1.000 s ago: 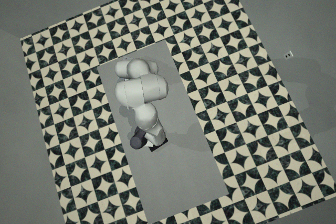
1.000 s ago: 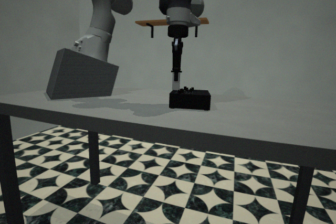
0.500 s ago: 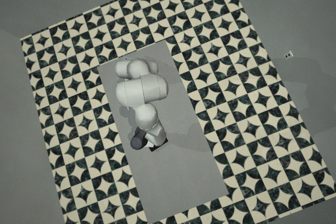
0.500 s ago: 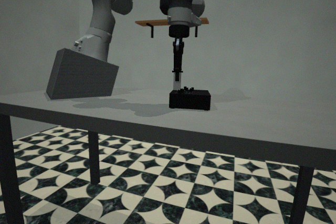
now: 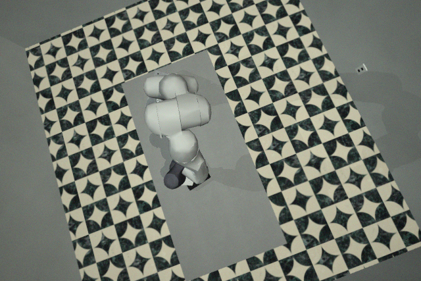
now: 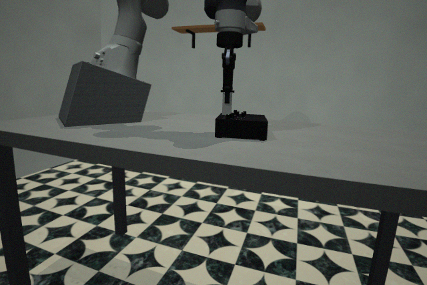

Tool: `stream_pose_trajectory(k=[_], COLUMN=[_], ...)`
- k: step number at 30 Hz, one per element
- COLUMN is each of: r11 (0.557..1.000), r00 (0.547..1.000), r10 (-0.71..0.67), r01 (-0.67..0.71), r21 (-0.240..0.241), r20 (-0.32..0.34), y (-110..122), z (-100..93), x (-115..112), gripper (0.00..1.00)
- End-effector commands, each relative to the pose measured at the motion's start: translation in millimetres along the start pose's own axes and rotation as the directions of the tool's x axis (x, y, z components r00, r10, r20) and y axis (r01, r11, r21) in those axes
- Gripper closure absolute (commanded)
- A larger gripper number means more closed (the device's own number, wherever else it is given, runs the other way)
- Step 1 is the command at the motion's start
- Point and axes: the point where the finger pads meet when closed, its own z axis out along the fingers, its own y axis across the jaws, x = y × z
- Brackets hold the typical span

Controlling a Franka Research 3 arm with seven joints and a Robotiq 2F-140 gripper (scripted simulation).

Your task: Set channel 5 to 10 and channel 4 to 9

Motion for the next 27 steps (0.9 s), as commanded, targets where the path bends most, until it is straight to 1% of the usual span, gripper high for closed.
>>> stream_pose_trajectory(k=[1,27], r11=[1.000,1.000], r00=[1.000,1.000], r10=[0.009,0.009], r01=[-0.009,-0.009], r21=[0.001,0.001], r20=[0.001,0.001], y=[-0.2,-0.1], z=[0.1,0.2], x=[2.3,16.9], gripper=[1.00,1.00])
